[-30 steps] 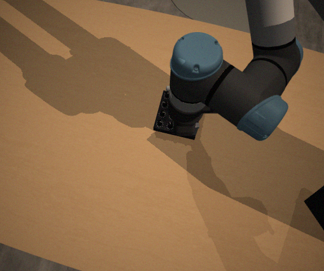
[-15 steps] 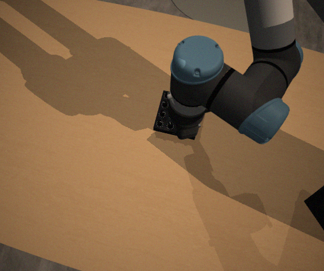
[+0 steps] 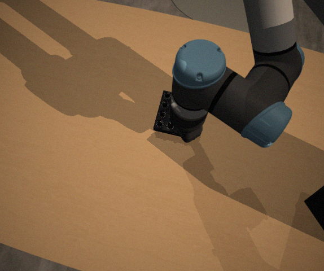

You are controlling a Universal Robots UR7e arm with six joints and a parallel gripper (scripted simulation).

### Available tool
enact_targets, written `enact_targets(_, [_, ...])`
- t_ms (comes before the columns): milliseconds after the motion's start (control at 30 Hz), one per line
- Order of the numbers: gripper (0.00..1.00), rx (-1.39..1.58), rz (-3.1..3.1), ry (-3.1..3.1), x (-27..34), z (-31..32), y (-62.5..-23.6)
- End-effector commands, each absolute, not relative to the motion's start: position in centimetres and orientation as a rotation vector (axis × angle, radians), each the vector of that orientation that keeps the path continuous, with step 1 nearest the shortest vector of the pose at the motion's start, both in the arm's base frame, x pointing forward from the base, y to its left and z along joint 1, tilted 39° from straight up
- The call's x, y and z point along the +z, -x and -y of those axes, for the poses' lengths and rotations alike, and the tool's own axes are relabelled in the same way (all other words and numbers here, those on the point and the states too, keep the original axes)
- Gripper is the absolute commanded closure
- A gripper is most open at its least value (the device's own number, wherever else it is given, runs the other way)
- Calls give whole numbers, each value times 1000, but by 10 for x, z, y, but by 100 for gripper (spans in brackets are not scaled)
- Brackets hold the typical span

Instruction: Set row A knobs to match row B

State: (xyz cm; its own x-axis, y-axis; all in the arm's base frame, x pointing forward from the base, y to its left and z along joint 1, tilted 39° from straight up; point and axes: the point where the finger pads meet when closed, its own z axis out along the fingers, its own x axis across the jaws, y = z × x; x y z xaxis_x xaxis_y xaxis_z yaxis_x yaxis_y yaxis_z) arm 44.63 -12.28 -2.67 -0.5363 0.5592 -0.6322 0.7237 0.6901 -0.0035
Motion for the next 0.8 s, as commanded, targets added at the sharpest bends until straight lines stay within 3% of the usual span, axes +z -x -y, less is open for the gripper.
enact_targets(0, [70, -391, -2341, -868, -26, 123, -446])
enact_targets(767, [70, -561, -2519, -363, -26, 123, -446])
